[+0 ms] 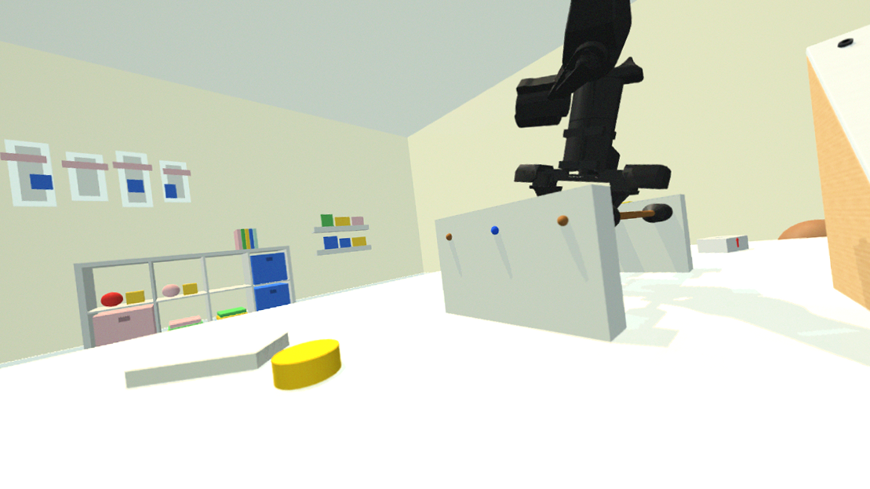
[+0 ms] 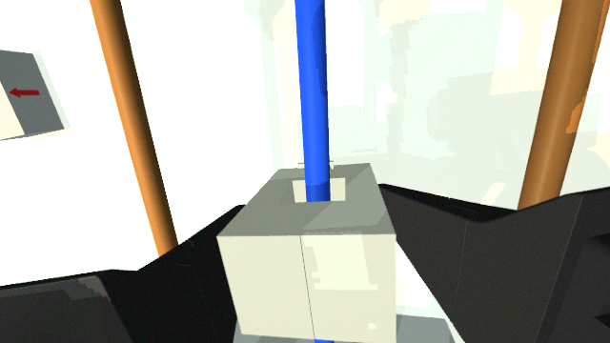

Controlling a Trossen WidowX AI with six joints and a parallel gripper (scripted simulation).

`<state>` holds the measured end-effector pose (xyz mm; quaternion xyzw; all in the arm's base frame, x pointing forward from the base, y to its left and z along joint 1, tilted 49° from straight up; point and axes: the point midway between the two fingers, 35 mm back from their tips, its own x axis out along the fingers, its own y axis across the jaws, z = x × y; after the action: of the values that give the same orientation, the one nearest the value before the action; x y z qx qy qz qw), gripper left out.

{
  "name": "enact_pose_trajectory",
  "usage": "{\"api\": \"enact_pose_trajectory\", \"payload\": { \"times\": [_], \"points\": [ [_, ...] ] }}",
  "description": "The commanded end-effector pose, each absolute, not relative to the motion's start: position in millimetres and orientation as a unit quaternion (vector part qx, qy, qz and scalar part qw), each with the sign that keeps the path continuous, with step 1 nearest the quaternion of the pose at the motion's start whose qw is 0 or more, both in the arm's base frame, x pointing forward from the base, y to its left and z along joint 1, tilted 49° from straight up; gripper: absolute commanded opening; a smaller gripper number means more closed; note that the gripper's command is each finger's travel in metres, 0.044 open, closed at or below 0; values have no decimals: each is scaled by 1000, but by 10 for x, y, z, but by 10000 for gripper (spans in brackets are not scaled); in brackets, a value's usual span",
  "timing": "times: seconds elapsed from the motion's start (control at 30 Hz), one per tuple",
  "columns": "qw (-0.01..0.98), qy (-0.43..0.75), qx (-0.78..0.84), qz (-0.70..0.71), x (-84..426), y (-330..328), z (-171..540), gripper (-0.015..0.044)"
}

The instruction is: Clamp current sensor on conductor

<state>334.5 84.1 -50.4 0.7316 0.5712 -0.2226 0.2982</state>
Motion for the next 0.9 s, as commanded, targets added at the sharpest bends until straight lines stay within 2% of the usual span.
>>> {"api": "enact_pose_trajectory", "payload": {
  "times": [0.0, 0.2, 0.87],
  "points": [
    [298, 572, 731, -223, 3342, 842, -504, 263],
    [298, 572, 731, -223, 3342, 842, -504, 263],
    [298, 571, 732, -223, 3345, 841, -504, 129]
  ]
}}
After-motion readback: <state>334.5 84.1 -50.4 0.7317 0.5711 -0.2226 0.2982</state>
